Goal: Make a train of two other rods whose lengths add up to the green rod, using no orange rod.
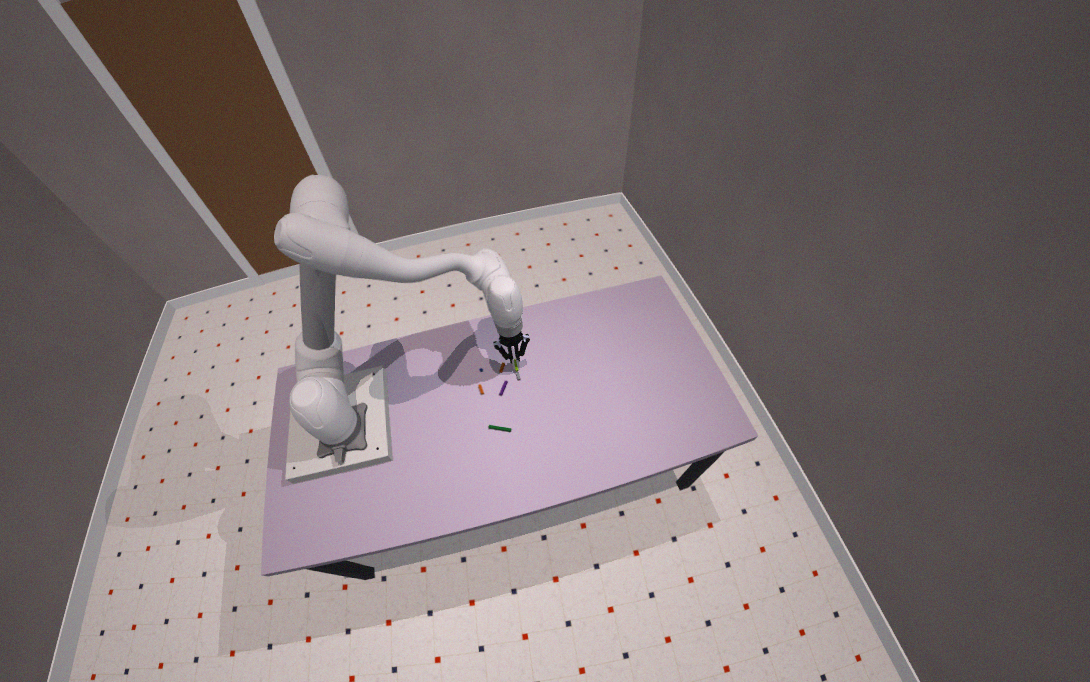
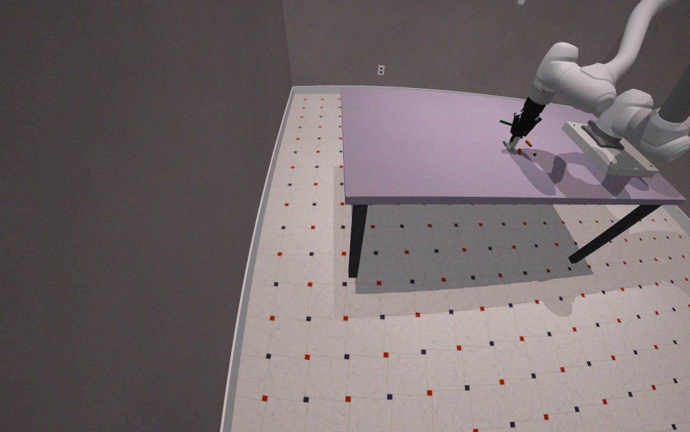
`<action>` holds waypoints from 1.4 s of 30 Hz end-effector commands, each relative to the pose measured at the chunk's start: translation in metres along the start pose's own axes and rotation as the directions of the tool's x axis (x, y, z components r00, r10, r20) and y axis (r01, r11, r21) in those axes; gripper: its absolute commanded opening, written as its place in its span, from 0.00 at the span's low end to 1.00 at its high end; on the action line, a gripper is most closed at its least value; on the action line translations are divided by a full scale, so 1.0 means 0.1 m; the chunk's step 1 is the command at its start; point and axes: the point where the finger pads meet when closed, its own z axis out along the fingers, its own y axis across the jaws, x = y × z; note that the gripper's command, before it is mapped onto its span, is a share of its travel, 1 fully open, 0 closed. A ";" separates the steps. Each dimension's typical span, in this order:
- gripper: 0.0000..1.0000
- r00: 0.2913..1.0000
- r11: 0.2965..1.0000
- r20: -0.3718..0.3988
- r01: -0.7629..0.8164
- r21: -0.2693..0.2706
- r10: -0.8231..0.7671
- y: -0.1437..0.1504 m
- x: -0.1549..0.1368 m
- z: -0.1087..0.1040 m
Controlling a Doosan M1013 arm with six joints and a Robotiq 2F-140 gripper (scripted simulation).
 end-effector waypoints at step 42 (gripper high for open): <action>0.03 1.000 1.000 0.000 0.000 0.000 0.000 0.00 0.00 0.12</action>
